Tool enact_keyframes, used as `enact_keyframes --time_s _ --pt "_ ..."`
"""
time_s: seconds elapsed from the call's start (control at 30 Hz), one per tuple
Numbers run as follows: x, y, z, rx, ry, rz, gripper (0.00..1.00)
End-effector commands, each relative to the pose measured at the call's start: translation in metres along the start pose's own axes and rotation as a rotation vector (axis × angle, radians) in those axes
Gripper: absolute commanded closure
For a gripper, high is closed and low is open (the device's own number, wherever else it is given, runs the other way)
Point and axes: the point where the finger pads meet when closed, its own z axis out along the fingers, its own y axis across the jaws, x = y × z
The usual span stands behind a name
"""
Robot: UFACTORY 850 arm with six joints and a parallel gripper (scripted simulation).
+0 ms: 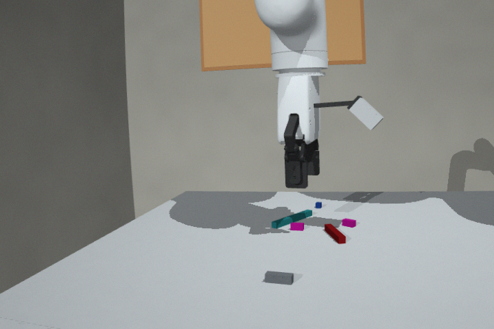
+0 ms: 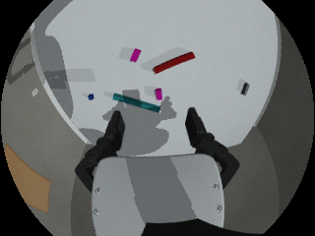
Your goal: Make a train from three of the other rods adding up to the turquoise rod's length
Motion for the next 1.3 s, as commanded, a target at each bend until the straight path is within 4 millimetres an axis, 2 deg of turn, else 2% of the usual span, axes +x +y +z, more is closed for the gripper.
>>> enact_keyframes --time_s 0.0,0.2,0.23,1.27 --pt "-0.0002 0.0031 -0.0002 -0.048 -0.002 -0.071 0.0" --pt "-0.0001 0.0039 -0.0001 -0.048 -0.002 -0.088 0.0" --pt "-0.0001 0.0039 -0.0001 -0.048 -0.002 -0.088 0.76" --pt "-0.0001 0.0039 -0.0001 -0.048 -0.002 -0.088 0.76"
